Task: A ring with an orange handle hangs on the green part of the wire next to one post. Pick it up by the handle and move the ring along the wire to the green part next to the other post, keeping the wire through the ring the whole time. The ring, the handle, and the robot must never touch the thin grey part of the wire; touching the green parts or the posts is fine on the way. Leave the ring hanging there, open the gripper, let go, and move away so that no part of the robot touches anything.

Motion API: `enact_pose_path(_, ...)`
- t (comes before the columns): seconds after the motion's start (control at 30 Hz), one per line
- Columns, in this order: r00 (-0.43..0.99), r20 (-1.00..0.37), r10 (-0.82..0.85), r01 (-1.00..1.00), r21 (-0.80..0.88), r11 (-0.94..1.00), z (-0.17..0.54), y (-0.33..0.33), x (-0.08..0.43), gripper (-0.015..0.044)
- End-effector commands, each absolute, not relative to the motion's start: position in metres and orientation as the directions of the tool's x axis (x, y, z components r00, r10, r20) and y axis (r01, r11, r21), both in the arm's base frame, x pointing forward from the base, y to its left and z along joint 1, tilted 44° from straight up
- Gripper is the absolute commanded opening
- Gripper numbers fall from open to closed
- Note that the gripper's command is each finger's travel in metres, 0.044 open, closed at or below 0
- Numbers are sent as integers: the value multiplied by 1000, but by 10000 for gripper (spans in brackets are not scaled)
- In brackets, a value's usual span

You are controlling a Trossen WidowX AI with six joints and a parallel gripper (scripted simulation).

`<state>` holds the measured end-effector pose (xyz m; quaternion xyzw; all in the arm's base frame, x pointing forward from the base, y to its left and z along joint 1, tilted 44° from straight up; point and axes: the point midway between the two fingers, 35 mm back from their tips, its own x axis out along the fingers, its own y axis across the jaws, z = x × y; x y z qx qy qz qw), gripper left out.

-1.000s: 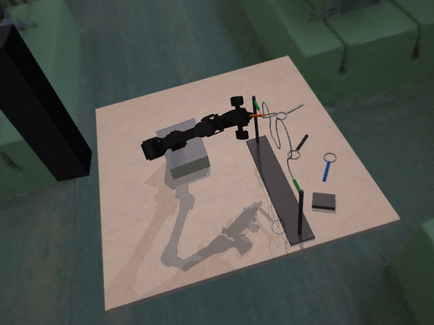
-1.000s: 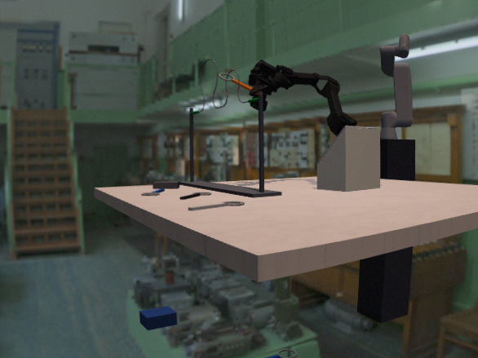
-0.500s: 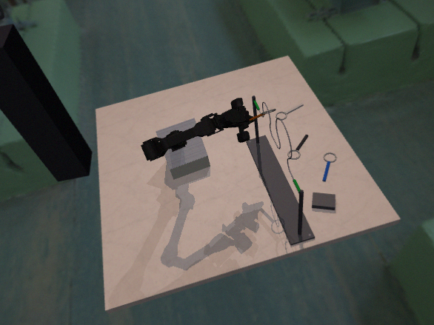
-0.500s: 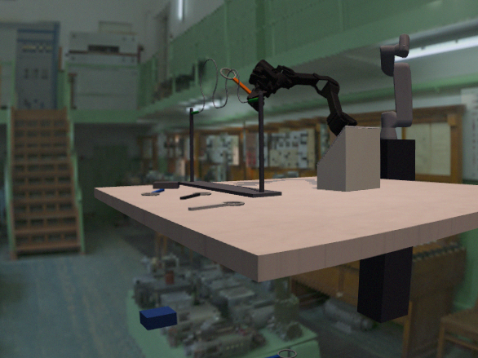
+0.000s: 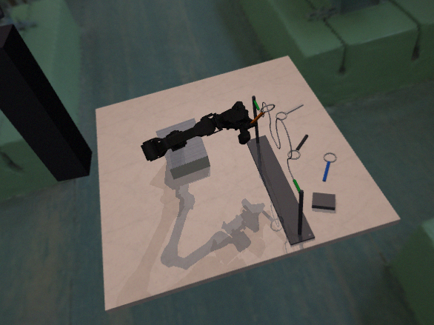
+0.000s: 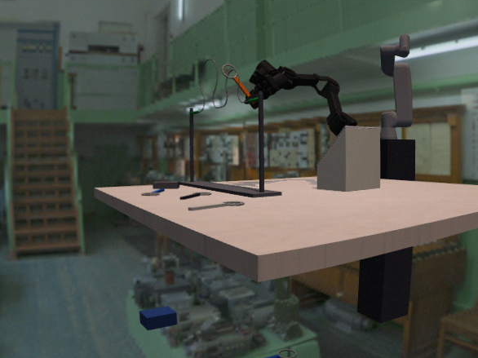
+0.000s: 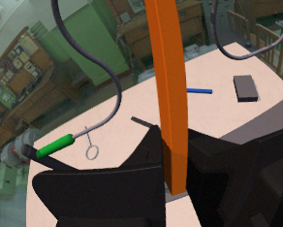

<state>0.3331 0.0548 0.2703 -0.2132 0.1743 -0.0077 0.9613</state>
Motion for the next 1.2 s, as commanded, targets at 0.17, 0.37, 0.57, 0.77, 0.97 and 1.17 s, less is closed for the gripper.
enact_pose_path(0.17,948,-276,-155,-27,-559,829,274,45,334,-150)
enact_pose_path(0.37,954,-231,-194,-4,-652,758,278,39,335,-150)
enact_pose_path(0.57,957,-180,-226,21,-736,676,282,33,336,-150)
enact_pose_path(0.77,959,-127,-253,47,-810,585,288,29,336,-150)
enact_pose_path(0.97,959,-70,-273,75,-871,486,293,24,337,-150)
enact_pose_path(1.17,958,-12,-287,102,-919,380,300,21,337,-150)
